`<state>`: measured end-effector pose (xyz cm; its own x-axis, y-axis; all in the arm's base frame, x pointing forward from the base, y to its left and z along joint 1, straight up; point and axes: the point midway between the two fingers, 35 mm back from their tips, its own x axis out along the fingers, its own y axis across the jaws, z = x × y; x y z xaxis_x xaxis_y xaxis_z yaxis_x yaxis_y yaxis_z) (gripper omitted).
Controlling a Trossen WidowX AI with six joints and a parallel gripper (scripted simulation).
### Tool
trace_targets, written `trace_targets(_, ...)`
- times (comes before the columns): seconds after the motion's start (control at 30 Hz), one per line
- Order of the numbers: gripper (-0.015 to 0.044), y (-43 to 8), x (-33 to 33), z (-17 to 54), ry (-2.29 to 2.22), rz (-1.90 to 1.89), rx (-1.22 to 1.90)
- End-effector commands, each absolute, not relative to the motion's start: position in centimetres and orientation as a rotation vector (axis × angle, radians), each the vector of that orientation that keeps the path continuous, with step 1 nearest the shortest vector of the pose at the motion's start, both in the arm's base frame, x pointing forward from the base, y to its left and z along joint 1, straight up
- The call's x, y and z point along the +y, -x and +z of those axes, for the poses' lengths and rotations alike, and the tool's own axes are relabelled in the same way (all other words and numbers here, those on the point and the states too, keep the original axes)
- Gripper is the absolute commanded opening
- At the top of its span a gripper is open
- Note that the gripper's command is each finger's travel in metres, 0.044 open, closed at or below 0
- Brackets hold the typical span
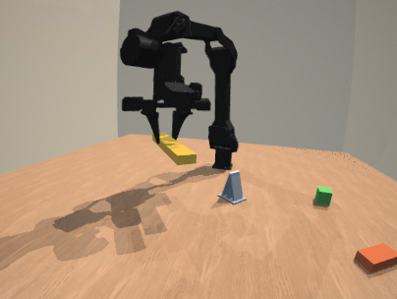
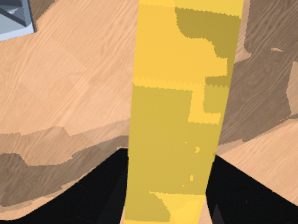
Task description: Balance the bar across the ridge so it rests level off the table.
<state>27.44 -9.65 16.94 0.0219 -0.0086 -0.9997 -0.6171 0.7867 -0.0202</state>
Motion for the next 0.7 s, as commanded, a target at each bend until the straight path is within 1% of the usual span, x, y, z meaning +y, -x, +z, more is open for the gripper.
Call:
trace_targets(0.0,0.0000,-27.1,-8.0,17.1,0.546,0.522,1.483)
trace_targets(0.67,0.0000,-24.6,-0.6,16.8,0.631,0.617,1.458)
